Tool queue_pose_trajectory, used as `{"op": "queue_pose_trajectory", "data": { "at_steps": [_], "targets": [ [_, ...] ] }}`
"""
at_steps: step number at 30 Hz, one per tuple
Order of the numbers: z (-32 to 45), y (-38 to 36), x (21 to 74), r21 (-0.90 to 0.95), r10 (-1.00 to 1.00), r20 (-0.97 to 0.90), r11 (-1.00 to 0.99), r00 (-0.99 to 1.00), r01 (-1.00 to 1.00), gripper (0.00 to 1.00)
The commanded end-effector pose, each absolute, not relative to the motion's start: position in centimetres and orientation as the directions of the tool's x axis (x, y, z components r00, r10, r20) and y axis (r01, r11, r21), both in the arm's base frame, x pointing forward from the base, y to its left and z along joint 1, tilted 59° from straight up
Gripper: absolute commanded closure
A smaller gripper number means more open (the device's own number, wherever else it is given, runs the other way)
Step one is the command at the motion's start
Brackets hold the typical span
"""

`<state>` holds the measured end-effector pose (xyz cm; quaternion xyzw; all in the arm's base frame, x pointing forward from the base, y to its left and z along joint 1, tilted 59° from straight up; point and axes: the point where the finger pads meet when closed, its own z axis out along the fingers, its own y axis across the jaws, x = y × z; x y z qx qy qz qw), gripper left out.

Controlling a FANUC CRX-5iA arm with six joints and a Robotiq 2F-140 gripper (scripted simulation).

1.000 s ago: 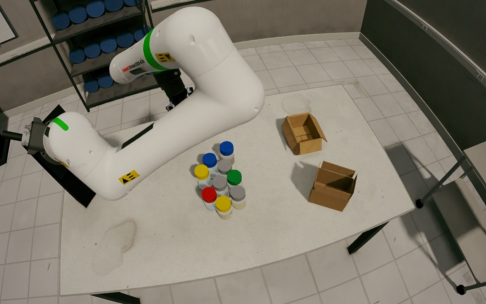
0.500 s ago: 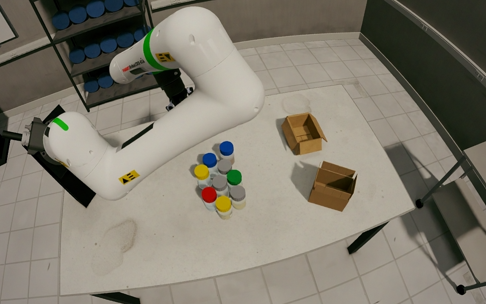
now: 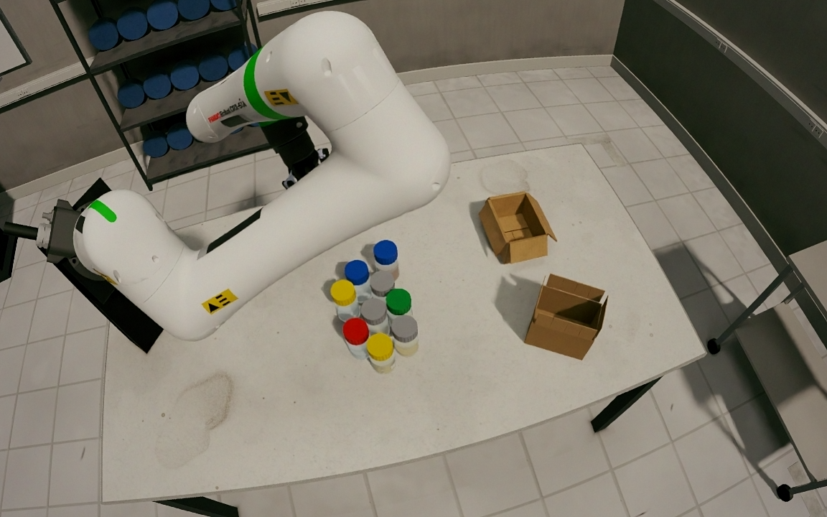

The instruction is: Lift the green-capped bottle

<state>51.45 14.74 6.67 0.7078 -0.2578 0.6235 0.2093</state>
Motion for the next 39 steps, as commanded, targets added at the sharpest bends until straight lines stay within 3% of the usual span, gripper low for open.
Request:
{"op": "queue_pose_trajectory", "data": {
  "at_steps": [1, 24, 34, 39],
  "targets": [
    [6.7, 14.8, 51.4, -0.026, -0.104, 0.991, -0.78, 0.089, -0.625, 0.49],
    [6.7, 14.8, 51.4, -0.026, -0.104, 0.991, -0.78, 0.089, -0.625, 0.49],
    [9.1, 14.7, 52.0, 0.151, 0.006, 0.973, -0.776, 0.233, -0.612, 0.49],
    [9.1, 14.7, 52.0, 0.151, 0.006, 0.973, -0.776, 0.233, -0.612, 0.49]
  ]
}}
